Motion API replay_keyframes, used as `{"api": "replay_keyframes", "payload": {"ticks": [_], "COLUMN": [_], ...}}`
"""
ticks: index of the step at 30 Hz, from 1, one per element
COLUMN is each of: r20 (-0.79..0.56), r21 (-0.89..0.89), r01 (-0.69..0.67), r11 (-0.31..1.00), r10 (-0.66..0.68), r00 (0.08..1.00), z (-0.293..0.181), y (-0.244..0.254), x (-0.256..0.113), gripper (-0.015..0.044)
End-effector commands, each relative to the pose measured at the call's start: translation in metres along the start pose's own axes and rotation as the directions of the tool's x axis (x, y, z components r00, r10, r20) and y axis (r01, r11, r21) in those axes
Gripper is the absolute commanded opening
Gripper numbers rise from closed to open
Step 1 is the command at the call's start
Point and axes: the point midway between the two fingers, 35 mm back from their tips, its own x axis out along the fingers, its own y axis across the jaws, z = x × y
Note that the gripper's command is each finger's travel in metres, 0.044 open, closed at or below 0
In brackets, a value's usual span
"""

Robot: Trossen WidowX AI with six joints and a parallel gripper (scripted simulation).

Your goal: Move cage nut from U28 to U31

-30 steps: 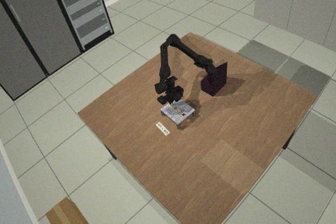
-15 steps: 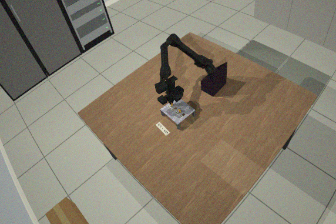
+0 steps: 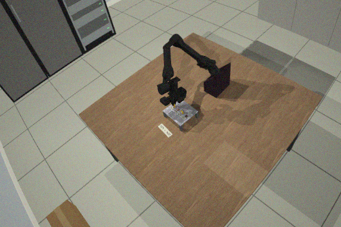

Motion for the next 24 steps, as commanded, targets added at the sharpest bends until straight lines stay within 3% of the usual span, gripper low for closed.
{"api": "replay_keyframes", "payload": {"ticks": [1,24], "r20": [-0.001,-0.001], "r21": [-0.005,-0.005], "r01": [0.005,0.033], "r11": [1.0,0.999], "r10": [-0.005,-0.033], "r00": [1.0,0.999], "z": [0.0,0.0001], "y": [0.0006,0.0024], "x": [0.0002,0.0004], "gripper": [0.0023,0.0023]}}
